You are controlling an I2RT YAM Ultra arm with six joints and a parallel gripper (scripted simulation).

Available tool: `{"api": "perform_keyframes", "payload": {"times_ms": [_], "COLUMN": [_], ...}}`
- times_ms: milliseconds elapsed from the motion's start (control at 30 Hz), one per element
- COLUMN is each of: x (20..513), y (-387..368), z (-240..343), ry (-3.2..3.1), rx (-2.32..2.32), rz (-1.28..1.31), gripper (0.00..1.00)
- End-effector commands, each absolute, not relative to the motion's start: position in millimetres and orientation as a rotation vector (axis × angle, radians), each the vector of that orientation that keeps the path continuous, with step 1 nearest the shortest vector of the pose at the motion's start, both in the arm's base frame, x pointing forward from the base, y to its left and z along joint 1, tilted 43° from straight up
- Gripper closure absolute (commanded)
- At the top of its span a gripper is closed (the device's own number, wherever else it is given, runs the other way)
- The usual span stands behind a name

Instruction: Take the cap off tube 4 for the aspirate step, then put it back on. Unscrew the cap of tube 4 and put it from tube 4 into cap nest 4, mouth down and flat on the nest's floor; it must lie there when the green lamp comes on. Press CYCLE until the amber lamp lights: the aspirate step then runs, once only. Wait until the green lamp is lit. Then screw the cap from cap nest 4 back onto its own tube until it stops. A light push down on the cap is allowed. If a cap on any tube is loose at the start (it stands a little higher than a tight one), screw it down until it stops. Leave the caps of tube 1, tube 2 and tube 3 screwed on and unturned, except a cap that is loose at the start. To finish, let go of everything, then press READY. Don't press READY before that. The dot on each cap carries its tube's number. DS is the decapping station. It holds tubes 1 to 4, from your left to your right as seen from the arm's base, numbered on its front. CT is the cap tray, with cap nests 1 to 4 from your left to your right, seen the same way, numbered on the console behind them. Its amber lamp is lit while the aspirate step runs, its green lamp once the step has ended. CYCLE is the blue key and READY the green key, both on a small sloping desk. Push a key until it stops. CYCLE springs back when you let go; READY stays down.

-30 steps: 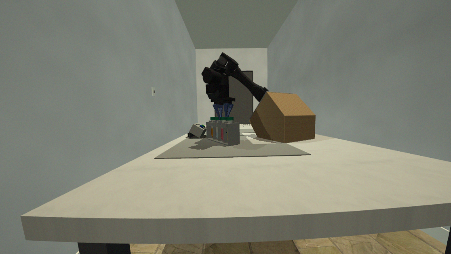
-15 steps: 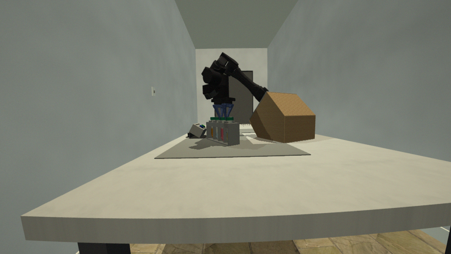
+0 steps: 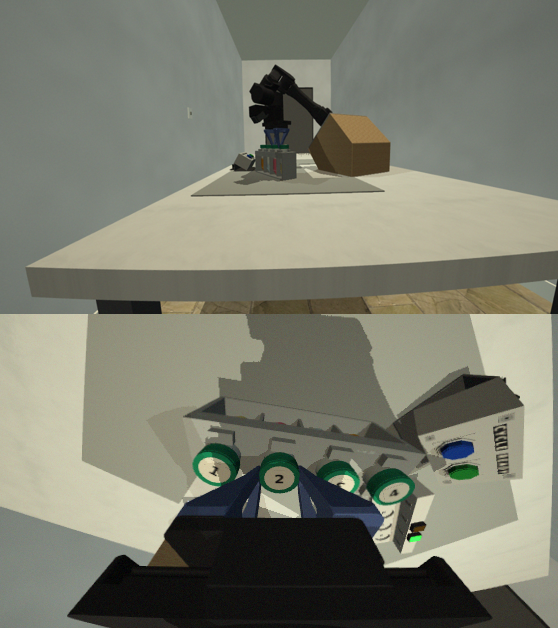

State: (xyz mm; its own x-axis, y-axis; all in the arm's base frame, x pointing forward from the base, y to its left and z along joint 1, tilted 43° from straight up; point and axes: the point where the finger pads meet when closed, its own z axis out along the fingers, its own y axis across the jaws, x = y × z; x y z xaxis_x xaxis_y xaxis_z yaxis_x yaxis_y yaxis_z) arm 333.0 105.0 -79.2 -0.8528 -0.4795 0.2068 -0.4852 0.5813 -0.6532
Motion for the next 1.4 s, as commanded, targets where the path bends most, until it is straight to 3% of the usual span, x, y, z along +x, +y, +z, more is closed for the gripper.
{"api": "perform_keyframes", "payload": {"times_ms": [0, 1000, 1033, 1367], "x": [337.2, 337.2, 337.2, 335.5], "y": [117.0, 117.0, 117.0, 111.9], "z": [-74.8, -74.8, -74.8, -76.9], "ry": [-2.899, -2.900, -2.900, -2.874], "rx": [0.749, 0.749, 0.749, 0.747], "rz": [1.166, 1.166, 1.166, 1.165], "gripper": [1.00, 1.00, 0.51, 0.51]}}
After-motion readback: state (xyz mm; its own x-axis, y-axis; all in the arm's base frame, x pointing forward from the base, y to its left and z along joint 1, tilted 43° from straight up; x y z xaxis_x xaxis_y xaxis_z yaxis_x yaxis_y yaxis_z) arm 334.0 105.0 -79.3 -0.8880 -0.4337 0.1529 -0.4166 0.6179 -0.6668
